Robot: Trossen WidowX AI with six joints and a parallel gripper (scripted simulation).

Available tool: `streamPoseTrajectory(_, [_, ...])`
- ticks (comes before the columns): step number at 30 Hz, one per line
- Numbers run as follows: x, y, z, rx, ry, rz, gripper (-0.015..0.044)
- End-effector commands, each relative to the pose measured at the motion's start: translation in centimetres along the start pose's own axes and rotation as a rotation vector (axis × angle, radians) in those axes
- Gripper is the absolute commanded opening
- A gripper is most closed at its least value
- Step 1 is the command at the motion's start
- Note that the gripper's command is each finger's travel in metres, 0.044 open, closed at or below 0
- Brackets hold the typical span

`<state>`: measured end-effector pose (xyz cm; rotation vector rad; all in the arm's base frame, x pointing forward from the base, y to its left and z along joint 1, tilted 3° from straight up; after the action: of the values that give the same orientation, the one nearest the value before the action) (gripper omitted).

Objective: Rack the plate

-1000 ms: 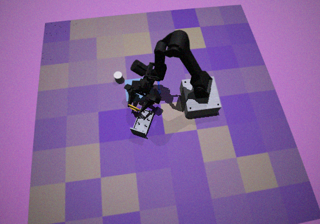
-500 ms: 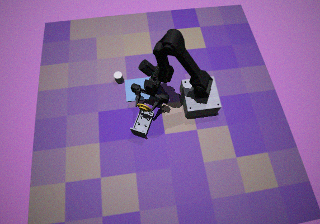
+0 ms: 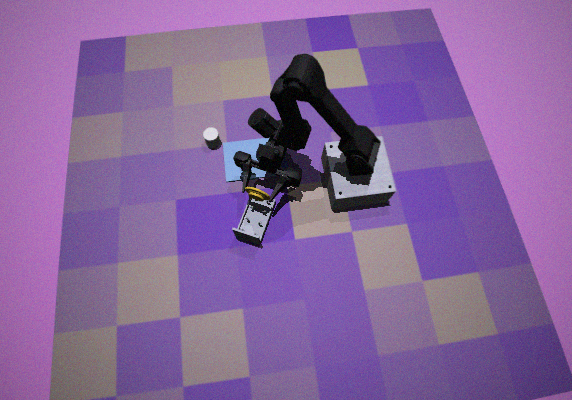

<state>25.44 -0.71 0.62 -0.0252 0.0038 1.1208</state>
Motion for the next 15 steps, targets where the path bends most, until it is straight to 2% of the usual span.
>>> streamPoseTrajectory(1, [0.2,0.0,-0.3,0.001,0.006,0.0,0.0])
streamPoseTrajectory(15, [0.9,0.6,-1.9,-0.031,0.01,0.009,0.0])
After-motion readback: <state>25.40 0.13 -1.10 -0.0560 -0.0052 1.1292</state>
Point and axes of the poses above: the point midway between the two fingers, 35 mm back from their tips, its own x axis out along the fingers, its own y axis across the jaws, z = x × y, the point moved 5 cm from there along -x, back along the fingers, and after that the axes turned 2 degrees about -x, right-handed, at the moved point
